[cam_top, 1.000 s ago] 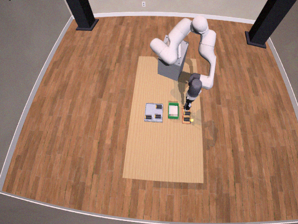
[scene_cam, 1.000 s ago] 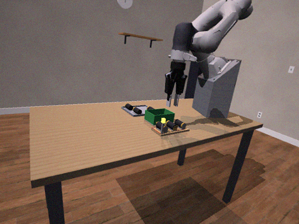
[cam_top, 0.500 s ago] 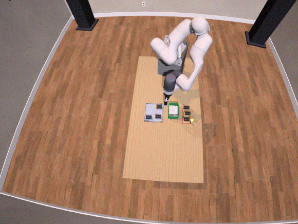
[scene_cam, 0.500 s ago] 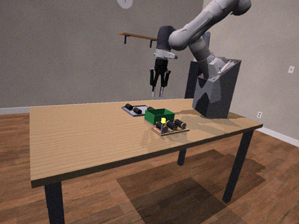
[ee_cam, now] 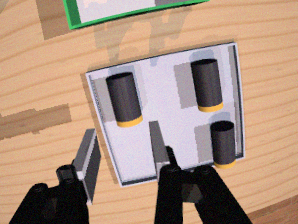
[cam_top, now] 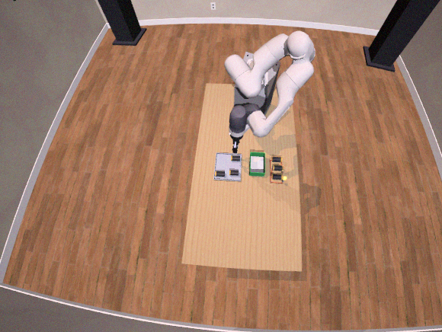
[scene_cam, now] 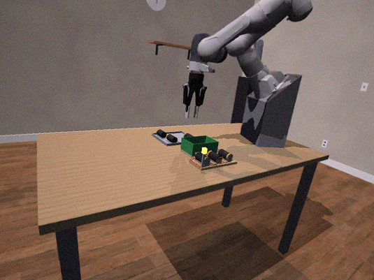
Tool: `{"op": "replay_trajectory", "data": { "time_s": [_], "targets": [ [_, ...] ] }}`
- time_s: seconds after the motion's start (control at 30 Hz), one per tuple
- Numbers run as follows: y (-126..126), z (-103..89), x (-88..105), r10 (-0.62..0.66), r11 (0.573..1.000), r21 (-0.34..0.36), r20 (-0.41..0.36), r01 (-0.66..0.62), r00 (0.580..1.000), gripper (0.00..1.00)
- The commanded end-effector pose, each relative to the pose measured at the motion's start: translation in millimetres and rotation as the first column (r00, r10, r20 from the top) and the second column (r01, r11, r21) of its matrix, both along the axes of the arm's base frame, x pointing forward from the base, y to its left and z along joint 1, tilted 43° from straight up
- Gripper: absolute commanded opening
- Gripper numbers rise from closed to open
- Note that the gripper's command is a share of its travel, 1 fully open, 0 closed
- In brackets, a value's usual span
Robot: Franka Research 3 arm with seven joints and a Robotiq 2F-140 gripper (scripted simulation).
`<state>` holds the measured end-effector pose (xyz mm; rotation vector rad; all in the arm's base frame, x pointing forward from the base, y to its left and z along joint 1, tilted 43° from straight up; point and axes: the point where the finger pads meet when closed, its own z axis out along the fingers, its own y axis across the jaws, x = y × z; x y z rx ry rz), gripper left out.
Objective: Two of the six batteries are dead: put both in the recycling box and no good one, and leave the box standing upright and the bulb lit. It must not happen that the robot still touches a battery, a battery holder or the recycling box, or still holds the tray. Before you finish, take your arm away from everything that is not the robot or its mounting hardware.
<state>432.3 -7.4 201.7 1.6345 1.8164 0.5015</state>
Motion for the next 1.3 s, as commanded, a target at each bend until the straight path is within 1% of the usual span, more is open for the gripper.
{"op": "replay_trajectory", "data": {
  "time_s": [0.0, 0.7, 0.8, 0.93, 1.0, 1.07, 1.13, 1.27],
  "targets": [
    [1.3, -1.6, -0.5, 0.080, 0.995, -0.062, -0.020, -0.081, 0.997, 0.29],
    [1.2, -2.6, 0.4, 0.070, 0.996, -0.053, -0.017, -0.071, 0.997, 0.29],
    [-0.5, -12.4, 9.4, 0.070, 0.996, -0.053, -0.017, -0.071, 0.997, 0.29],
    [-4.6, -36.7, 31.9, 0.070, 0.996, -0.053, -0.017, -0.071, 0.997, 0.29],
    [-4.6, -36.7, 31.9, 0.070, 0.996, -0.053, -0.017, -0.071, 0.997, 0.29],
    [-6.4, -47.1, 41.5, 0.070, 0.996, -0.053, -0.017, -0.071, 0.997, 0.29],
    [-7.3, -52.6, 46.6, 0.070, 0.996, -0.053, -0.017, -0.071, 0.997, 0.29],
    [-7.5, -53.7, 47.6, 0.070, 0.996, -0.053, -0.017, -0.071, 0.997, 0.29]
  ]
}}
